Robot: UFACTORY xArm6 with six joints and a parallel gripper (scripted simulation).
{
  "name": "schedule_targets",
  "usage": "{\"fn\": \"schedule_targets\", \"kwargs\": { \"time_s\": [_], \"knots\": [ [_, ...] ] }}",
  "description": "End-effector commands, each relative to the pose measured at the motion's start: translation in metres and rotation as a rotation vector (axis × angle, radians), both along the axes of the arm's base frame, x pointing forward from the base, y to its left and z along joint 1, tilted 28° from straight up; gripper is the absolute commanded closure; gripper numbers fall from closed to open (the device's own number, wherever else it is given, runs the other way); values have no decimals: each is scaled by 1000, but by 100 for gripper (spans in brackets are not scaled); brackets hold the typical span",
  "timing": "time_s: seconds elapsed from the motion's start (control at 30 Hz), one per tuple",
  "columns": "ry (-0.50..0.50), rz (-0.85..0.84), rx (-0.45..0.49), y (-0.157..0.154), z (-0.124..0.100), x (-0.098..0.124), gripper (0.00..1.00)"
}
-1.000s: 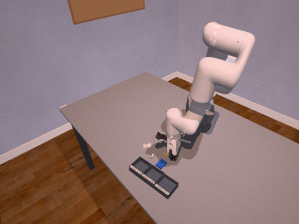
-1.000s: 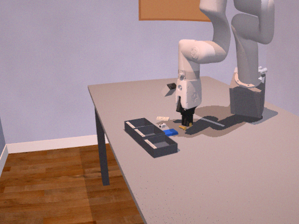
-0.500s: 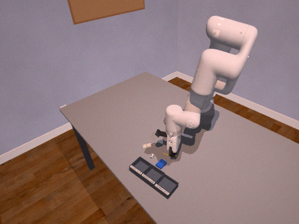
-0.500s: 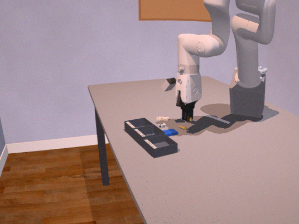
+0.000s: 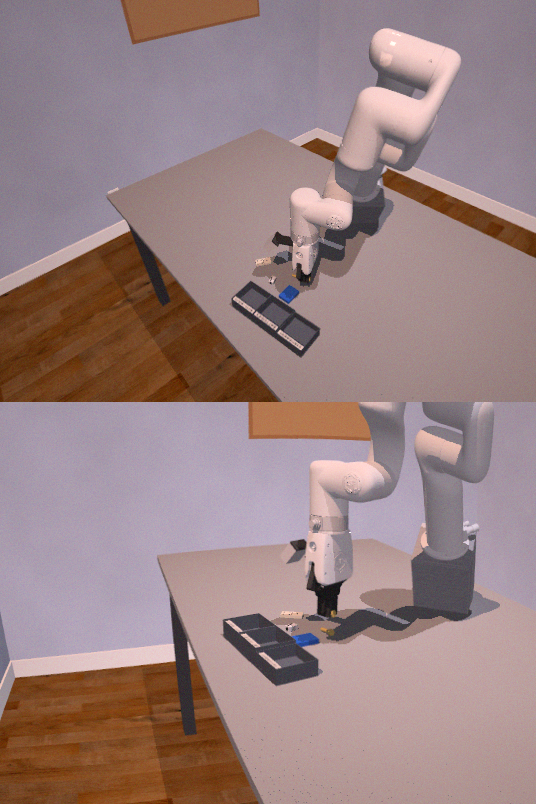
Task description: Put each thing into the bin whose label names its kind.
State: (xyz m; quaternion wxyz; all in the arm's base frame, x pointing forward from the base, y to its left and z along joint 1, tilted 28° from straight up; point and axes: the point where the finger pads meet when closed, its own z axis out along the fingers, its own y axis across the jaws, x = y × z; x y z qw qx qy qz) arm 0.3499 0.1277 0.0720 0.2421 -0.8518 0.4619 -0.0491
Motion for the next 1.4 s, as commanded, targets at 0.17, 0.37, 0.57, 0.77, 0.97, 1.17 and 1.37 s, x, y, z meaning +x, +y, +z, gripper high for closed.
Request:
{"fn": "schedule_targets", "kwargs": {
  "time_s": [0.17,0.37,0.57,0.77,0.97,1.17,1.37],
  "knots": [
    [3,2,0,-20,6,44,100],
    [2,2,0,-31,10,67,100],
    [76,-174,61,-41,13,89,100],
    [122,-286,100,-56,18,121,100],
    [122,-286,100,-67,22,145,100],
    [122,-286,100,-67,22,145,100],
    [122,-286,100,-65,21,142,100]
  ]
}}
